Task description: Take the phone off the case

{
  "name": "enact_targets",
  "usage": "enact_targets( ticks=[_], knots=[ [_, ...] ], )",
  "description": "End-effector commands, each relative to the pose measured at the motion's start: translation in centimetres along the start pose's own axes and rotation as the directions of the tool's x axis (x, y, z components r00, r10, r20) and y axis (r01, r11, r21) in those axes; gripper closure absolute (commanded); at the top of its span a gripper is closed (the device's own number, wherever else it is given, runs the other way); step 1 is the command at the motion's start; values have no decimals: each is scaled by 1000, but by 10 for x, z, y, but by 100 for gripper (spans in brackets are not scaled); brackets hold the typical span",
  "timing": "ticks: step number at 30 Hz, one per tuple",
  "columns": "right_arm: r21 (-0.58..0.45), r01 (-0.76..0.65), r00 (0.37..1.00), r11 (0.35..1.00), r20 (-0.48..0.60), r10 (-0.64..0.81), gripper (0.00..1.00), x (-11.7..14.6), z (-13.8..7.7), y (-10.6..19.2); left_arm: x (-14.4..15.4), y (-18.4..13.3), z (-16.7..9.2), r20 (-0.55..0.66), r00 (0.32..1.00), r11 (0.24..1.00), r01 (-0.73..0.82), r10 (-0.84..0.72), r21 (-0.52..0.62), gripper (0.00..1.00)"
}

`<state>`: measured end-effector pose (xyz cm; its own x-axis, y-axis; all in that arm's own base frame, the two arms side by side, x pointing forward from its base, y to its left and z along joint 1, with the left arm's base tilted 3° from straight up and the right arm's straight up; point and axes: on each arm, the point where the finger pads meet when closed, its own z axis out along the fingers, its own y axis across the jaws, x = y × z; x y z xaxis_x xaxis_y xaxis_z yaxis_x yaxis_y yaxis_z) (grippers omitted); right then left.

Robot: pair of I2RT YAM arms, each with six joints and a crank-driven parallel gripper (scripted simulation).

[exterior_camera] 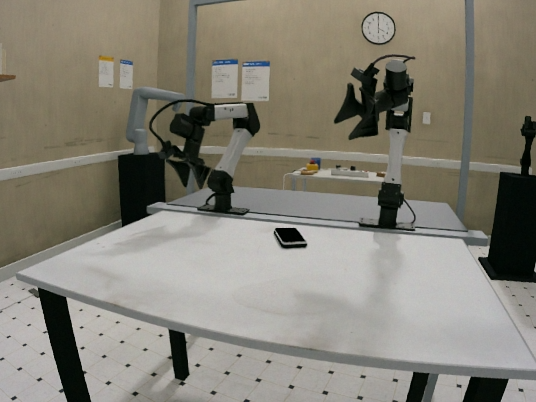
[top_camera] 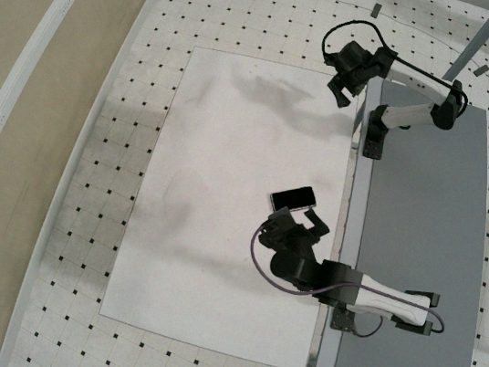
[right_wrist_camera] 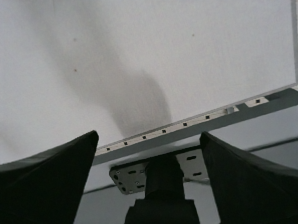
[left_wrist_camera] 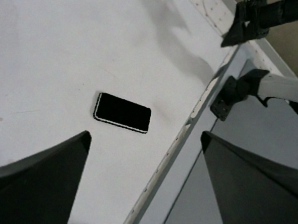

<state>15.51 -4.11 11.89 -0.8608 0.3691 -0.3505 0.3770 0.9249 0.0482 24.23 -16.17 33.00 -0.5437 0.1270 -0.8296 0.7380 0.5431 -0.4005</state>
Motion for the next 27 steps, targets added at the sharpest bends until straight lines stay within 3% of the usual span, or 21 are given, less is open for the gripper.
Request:
enact_targets(
  ticks=[1,9,14,17,19,23,27],
  knots=[
    [-1,4,1000,1000,11,-4,0,-2,-1,0,-3,-3,-1,10,1000,1000,-14,14,3,0],
    [-12,59,996,998,71,-58,0,-12,3,7,-2,7,6,25,999,997,-45,47,-55,0],
    [-52,174,970,983,178,-162,0,-26,1,29,8,17,24,23,995,988,-91,94,-124,0],
    [-95,295,922,951,289,-257,0,-36,-4,56,23,25,44,14,990,974,-133,138,-184,0],
    [-95,295,922,951,289,-257,0,-36,-4,56,23,25,44,14,990,974,-133,138,-184,0],
    [-152,455,827,877,438,-353,0,-41,-18,96,48,29,73,-13,983,955,-182,184,-233,0],
    [-217,636,684,741,603,-411,0,-30,-44,146,87,30,112,-76,972,937,-235,223,-258,0]
  ],
)
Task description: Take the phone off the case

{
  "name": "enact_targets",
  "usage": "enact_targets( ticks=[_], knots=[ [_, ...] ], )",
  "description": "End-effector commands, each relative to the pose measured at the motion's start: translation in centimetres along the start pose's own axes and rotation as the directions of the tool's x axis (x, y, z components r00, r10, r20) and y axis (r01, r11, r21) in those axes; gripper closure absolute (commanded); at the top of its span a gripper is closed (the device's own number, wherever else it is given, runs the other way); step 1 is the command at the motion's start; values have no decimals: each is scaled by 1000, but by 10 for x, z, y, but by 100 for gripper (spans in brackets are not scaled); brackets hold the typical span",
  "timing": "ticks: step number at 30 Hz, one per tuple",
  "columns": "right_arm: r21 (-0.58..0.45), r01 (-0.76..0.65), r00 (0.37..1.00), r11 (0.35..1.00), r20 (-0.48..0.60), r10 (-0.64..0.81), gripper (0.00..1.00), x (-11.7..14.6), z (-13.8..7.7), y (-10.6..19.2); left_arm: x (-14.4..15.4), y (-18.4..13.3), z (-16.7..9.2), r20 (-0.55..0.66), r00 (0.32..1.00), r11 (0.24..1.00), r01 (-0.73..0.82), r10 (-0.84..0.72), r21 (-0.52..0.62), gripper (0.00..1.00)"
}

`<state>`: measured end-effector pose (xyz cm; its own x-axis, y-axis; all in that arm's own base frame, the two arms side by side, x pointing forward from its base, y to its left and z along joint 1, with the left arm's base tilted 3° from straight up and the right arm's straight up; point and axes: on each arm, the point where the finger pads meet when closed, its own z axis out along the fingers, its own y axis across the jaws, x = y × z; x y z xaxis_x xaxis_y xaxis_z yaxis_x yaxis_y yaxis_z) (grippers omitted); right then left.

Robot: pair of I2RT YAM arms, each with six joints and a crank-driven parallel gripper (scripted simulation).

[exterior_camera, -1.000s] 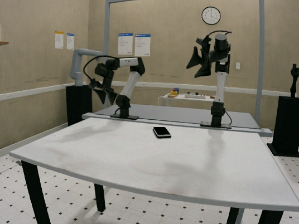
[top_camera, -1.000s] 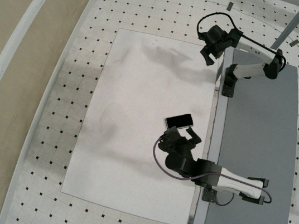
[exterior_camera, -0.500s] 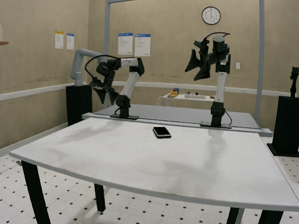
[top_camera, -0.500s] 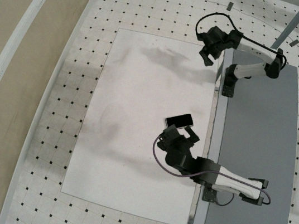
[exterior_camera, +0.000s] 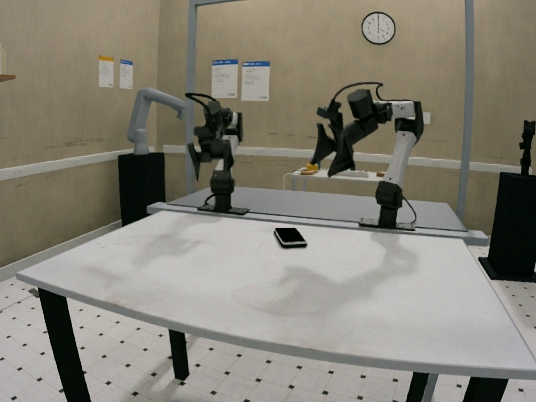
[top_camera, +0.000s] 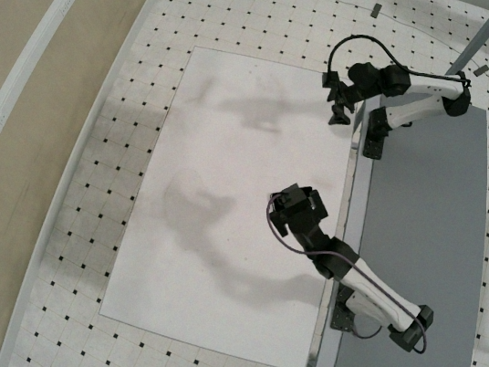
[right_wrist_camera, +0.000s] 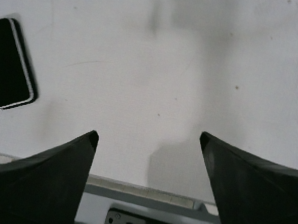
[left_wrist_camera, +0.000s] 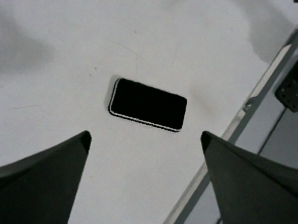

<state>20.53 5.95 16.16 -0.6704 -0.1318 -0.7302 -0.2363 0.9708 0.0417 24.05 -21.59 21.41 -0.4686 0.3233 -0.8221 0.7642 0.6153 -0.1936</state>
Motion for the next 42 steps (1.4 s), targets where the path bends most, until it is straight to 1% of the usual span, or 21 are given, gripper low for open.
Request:
enact_targets(
  ticks=[1,4,7,9,12,13,14,16,19,21,24,26,30,34,40,41,42],
  knots=[
    [-100,132,976,986,186,-112,0,-30,3,36,5,9,33,52,996,988,-58,66,-143,0],
    [-200,233,942,952,292,-169,0,-38,-9,71,27,0,57,13,995,984,-94,97,-154,0],
    [-282,314,904,907,380,-194,0,-41,-24,100,47,-8,76,-26,992,979,-125,123,-159,0],
    [-282,314,904,907,380,-194,0,-41,-24,100,47,-8,76,-26,992,979,-125,123,-159,0],
    [-346,377,870,859,451,-200,0,-42,-39,123,66,-14,91,-67,989,977,-141,132,-161,0],
    [-371,401,857,838,475,-200,0,-41,-45,132,77,-16,96,-97,988,977,-136,121,-162,0],
    [-395,424,846,815,493,-202,0,-38,-50,140,87,-17,100,-129,986,979,-123,103,-165,0],
    [-431,458,834,777,510,-209,0,-32,-57,150,93,-22,104,-165,985,981,-85,56,-172,0],
    [-463,488,826,740,520,-218,0,-24,-62,160,104,-27,108,-240,969,980,16,-64,-198,0],
    [-466,488,826,738,520,-218,0,-21,-62,161,110,-29,110,-286,941,964,113,-181,-241,0],
    [-465,474,833,748,512,-209,0,-17,-60,159,113,-31,113,-328,869,905,260,-371,-337,0],
    [-465,474,833,748,512,-209,0,-17,-60,159,113,-31,113,-328,869,905,260,-371,-337,0],
    [-453,464,836,761,509,-206,0,-16,-56,156,110,-34,121,-335,767,809,382,-547,-446,0],
    [-439,452,840,777,503,-205,0,-14,-52,151,104,-37,131,-315,659,700,468,-683,-540,0],
    [-430,452,837,781,509,-204,0,-11,-49,149,100,-37,141,-239,497,511,533,-834,-674,0],
    [-432,457,834,778,512,-206,0,-10,-48,149,101,-35,143,-211,462,460,536,-862,-708,0],
    [-432,457,834,778,512,-206,0,-10,-48,149,101,-35,143,-211,462,460,536,-862,-708,0]
  ],
)
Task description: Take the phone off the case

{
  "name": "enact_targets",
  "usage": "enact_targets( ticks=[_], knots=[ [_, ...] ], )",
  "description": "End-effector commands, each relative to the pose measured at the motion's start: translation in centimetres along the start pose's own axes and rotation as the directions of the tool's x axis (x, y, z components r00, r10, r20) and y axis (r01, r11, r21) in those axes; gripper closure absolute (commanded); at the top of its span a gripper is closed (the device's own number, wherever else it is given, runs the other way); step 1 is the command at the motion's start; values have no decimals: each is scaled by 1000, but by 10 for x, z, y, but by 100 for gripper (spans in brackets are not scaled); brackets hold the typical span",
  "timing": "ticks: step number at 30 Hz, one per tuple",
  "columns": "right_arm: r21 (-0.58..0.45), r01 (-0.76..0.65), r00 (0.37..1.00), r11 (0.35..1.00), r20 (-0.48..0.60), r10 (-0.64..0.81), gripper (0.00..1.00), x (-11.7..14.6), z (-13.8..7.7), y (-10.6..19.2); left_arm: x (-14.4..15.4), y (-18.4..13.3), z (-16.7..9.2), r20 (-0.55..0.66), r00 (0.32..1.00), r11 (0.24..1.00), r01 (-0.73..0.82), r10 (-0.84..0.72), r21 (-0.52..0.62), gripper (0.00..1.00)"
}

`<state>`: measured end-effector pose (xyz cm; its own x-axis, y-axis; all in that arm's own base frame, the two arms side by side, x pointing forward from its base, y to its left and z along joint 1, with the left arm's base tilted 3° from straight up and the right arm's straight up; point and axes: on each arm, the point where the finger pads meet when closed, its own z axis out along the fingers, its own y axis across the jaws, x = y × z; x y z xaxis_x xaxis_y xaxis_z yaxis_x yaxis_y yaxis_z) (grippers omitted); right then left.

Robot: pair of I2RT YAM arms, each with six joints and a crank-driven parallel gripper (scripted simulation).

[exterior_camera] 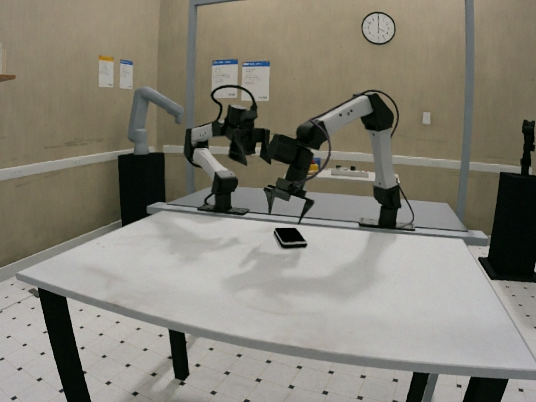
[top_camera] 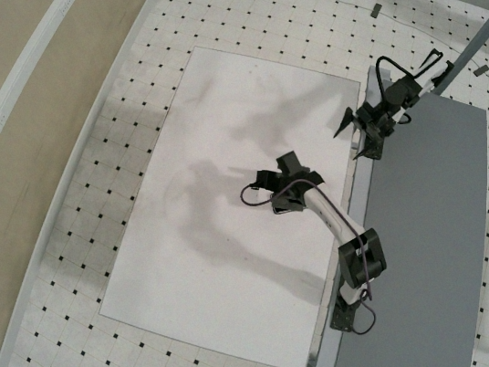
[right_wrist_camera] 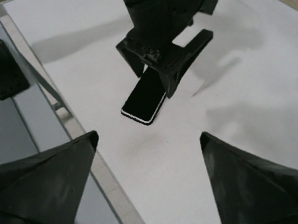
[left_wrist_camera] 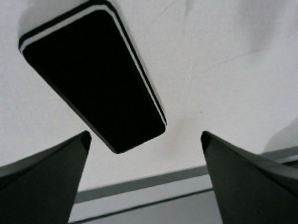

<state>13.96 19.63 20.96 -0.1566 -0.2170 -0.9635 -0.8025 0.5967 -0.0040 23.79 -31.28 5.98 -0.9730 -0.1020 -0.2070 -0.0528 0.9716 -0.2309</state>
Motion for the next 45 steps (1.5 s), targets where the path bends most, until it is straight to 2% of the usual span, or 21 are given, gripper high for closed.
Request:
enact_targets(
  ticks=[1,5,8,12,14,19,23,25,27,32,36,40,45],
  knots=[
    [15,-1,1000,1000,12,1,0,1,2,-3,7,5,-5,-74,986,984,140,-149,-110,0],
    [-5,4,1000,1000,21,-4,0,4,2,0,1,16,7,-66,953,930,273,-297,-245,0],
    [-9,6,1000,1000,26,-6,0,6,2,0,-1,23,14,-61,936,902,315,-347,-294,0],
    [-14,7,999,1000,34,-7,0,8,3,1,-6,22,23,-56,931,897,329,-360,-294,0],
    [-15,7,999,1000,38,-7,0,9,3,1,1,25,29,-74,933,897,313,-352,-312,0],
    [-16,5,999,1000,39,-5,0,10,3,1,5,30,34,-75,933,897,313,-352,-313,6],
    [-13,6,999,1000,32,-5,0,12,3,1,5,32,49,-71,934,896,312,-351,-315,11],
    [-13,6,999,1000,32,-5,0,12,3,1,5,31,43,-71,934,897,313,-351,-313,8],
    [-11,3,999,1000,37,-3,0,7,1,1,2,28,35,-63,935,902,317,-349,-294,14],
    [-11,3,999,1000,37,-3,0,7,1,1,2,29,34,-62,935,900,316,-349,-300,27],
    [-11,3,999,1000,38,-3,0,7,2,1,-3,24,27,-55,936,904,320,-348,-284,27],
    [-11,3,999,1000,38,-3,0,7,2,1,-7,18,2,-53,935,905,322,-349,-278,27],
    [-11,3,999,1000,38,-3,0,7,2,1,-19,41,-12,-61,936,905,317,-347,-282,27]
  ],
)
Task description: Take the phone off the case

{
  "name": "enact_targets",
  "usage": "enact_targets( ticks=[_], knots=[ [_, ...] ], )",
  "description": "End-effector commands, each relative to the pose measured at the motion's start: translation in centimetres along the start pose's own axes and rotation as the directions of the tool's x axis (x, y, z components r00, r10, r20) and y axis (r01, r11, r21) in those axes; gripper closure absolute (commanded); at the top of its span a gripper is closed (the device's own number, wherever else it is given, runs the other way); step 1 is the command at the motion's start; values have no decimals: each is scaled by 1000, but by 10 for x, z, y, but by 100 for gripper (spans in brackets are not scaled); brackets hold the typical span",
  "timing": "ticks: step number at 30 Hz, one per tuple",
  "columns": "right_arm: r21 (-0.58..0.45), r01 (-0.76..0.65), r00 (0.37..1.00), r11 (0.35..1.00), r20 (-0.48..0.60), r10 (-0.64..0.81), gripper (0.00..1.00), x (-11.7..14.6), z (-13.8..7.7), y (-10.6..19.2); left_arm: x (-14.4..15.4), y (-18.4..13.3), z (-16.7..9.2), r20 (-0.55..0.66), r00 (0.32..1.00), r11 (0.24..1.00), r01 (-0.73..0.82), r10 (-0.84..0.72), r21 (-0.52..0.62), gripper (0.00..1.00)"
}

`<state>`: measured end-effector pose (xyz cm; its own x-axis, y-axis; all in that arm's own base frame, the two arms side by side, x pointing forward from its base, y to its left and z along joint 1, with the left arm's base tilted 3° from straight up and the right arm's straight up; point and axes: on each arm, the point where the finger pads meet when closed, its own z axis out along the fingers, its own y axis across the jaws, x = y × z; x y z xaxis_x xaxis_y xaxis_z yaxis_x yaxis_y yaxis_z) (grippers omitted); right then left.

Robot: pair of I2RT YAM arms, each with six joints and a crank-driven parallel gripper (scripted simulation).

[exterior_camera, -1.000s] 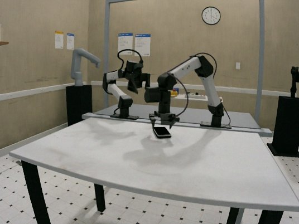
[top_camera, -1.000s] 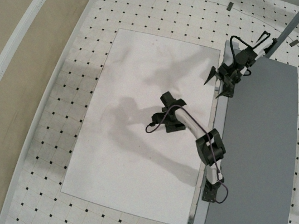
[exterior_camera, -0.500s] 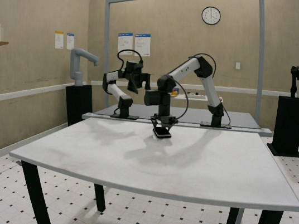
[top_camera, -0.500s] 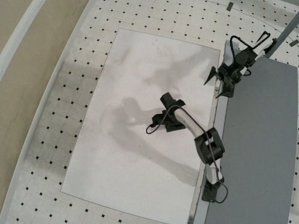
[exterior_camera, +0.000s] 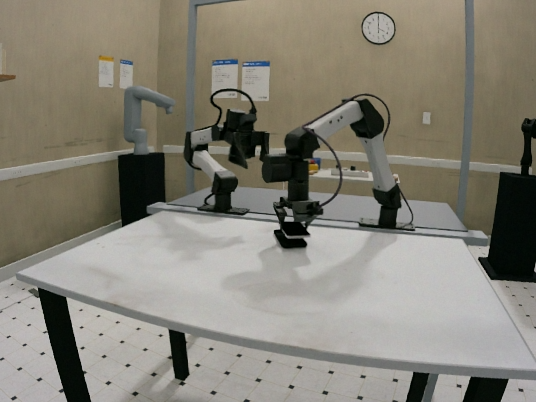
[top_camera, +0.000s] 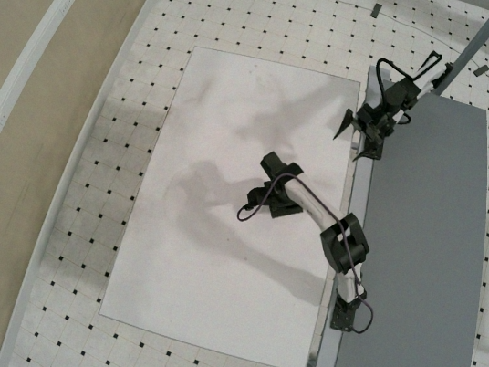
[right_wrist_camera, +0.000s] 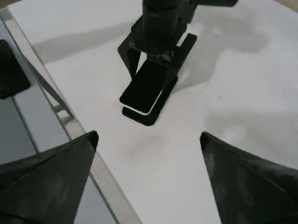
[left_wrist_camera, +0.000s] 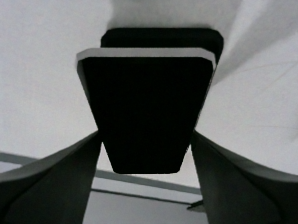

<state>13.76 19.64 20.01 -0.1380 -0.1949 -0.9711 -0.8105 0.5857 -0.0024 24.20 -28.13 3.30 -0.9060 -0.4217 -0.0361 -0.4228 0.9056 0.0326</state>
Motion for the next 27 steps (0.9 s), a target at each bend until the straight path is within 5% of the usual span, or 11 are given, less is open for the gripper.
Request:
enact_targets(
  ticks=[1,27],
  knots=[
    [2,1,1000,1000,8,-1,0,-2,0,-1,-18,9,-32,22,1000,999,-4,3,44,27],
    [-119,31,987,992,162,-11,0,-71,43,26,-115,106,-28,20,1000,999,-10,9,46,27]
  ],
)
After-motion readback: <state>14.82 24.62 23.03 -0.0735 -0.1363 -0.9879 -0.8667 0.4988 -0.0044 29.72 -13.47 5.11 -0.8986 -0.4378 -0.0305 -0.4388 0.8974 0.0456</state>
